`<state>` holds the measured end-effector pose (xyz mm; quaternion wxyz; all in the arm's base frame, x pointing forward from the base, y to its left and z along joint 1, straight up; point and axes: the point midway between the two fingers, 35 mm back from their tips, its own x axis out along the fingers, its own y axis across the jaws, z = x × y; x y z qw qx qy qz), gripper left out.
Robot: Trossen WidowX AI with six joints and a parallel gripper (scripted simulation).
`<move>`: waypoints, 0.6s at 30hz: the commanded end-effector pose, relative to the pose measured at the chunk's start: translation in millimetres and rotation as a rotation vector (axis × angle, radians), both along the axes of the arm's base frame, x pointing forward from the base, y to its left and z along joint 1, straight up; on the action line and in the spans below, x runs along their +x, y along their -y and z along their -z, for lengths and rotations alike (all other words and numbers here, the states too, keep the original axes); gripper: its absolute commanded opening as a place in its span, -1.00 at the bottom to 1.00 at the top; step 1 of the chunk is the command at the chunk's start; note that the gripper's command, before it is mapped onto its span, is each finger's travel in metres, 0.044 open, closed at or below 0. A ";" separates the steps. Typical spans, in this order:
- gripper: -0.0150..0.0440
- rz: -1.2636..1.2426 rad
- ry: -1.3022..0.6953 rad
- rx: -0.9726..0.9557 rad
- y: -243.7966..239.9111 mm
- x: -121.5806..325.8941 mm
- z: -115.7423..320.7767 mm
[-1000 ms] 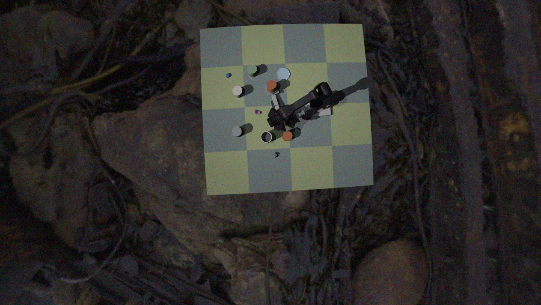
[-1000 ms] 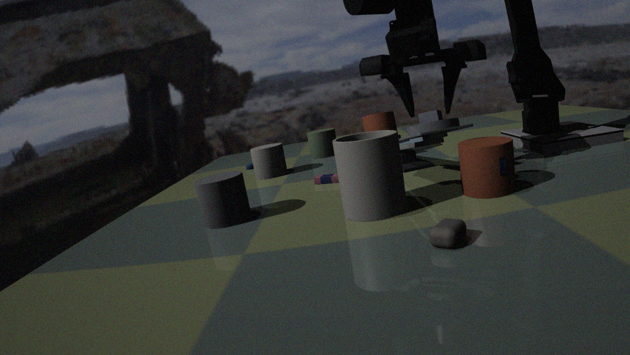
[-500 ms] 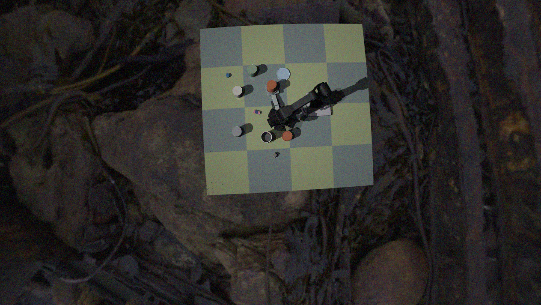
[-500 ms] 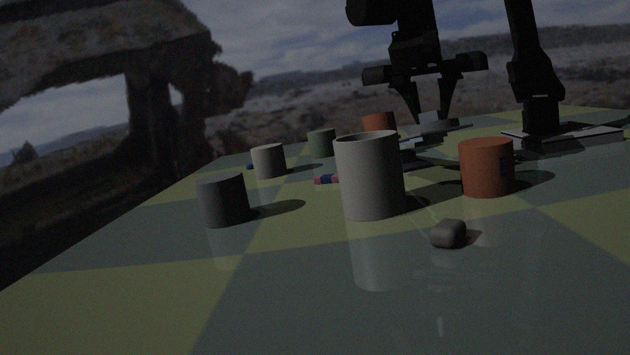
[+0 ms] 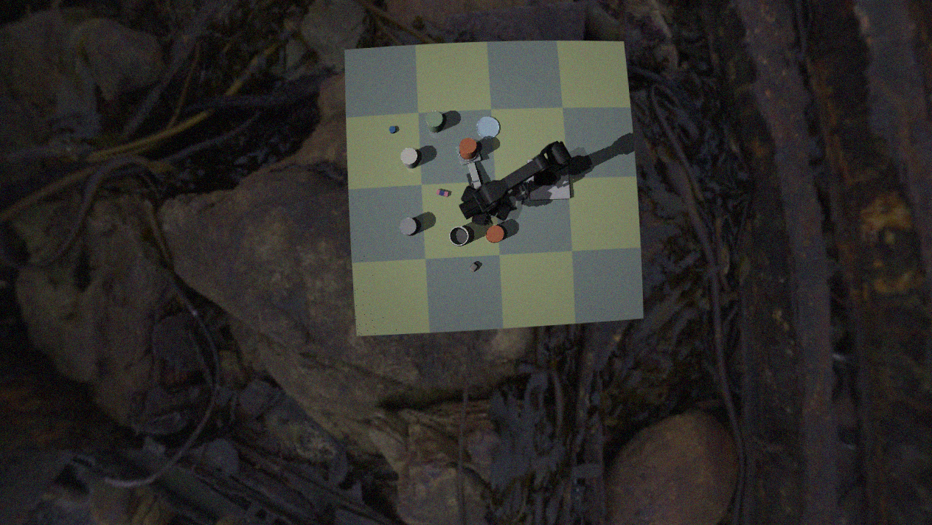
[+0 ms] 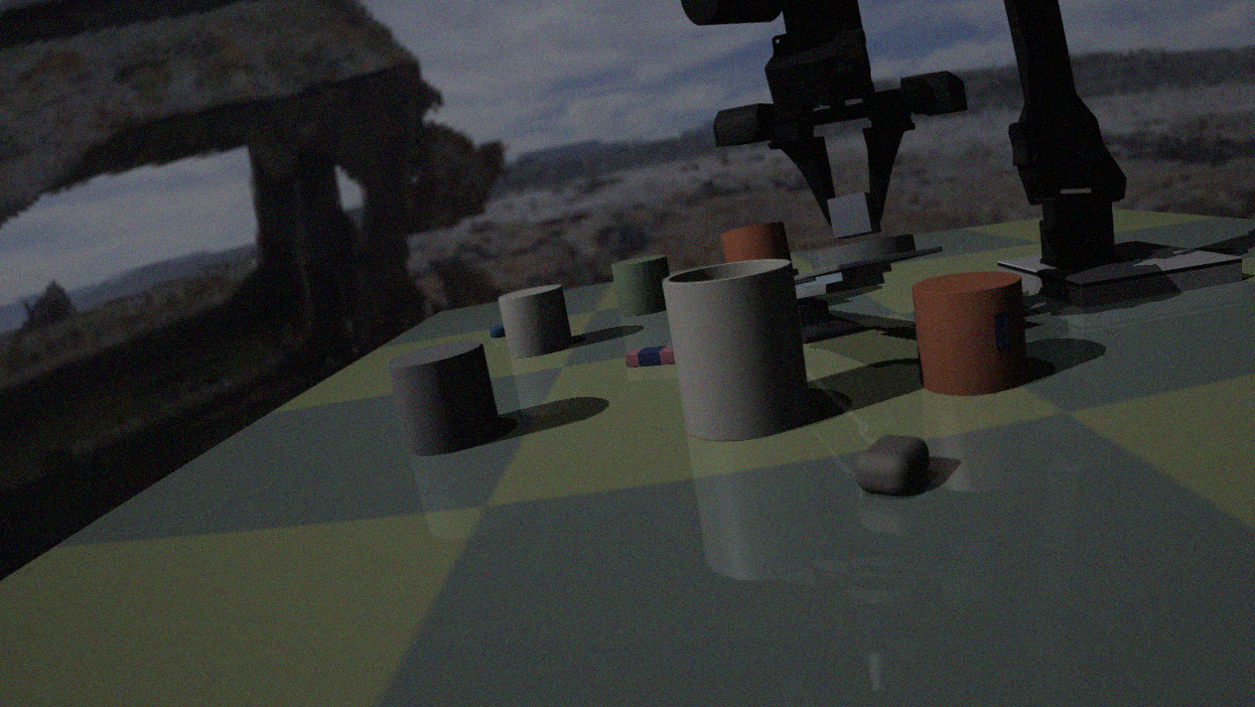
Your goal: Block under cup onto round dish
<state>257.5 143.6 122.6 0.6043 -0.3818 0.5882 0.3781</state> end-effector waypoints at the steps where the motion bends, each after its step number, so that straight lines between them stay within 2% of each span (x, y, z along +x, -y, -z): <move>1: -0.49 -0.004 0.005 0.007 -1.5 1.5 -20.9; 12: -0.49 -0.004 0.005 0.007 1.1 -3.3 -69.8; 18: -0.49 -0.005 0.006 0.007 4.4 -1.3 -72.0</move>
